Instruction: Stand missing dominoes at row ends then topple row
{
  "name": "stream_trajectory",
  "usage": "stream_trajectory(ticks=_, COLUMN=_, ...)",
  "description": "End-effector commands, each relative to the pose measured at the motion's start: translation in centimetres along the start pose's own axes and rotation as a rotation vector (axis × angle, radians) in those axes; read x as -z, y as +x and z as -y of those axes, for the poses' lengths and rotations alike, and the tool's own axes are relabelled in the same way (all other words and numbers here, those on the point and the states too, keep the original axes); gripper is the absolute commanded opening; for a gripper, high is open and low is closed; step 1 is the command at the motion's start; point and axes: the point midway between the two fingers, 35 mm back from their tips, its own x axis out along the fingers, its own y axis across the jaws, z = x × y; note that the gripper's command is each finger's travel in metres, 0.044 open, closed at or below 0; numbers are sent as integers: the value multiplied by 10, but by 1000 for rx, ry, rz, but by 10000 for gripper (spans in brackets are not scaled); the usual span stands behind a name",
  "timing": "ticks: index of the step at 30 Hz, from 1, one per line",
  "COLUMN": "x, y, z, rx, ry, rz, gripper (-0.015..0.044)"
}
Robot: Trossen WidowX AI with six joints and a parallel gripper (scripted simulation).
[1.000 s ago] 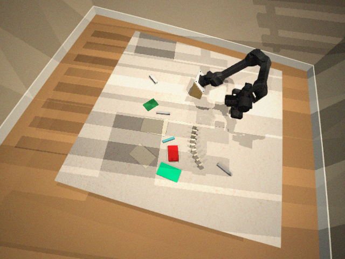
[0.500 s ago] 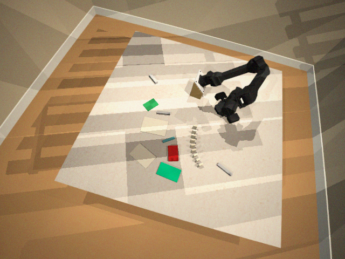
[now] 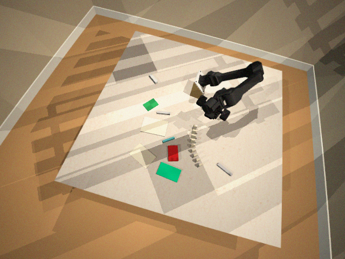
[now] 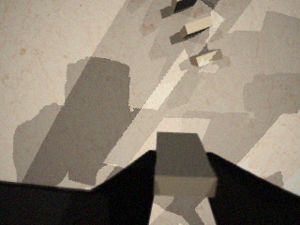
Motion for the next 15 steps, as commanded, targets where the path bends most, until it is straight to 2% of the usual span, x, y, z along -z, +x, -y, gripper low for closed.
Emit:
stream_trajectory(ticks=1, x=-23, y=-2, z=48, rx=1, ry=-377, rz=7, gripper=107)
stream_trajectory(ticks=15, x=-24, y=1, z=48, rx=2, ry=-376, rz=7, gripper=107)
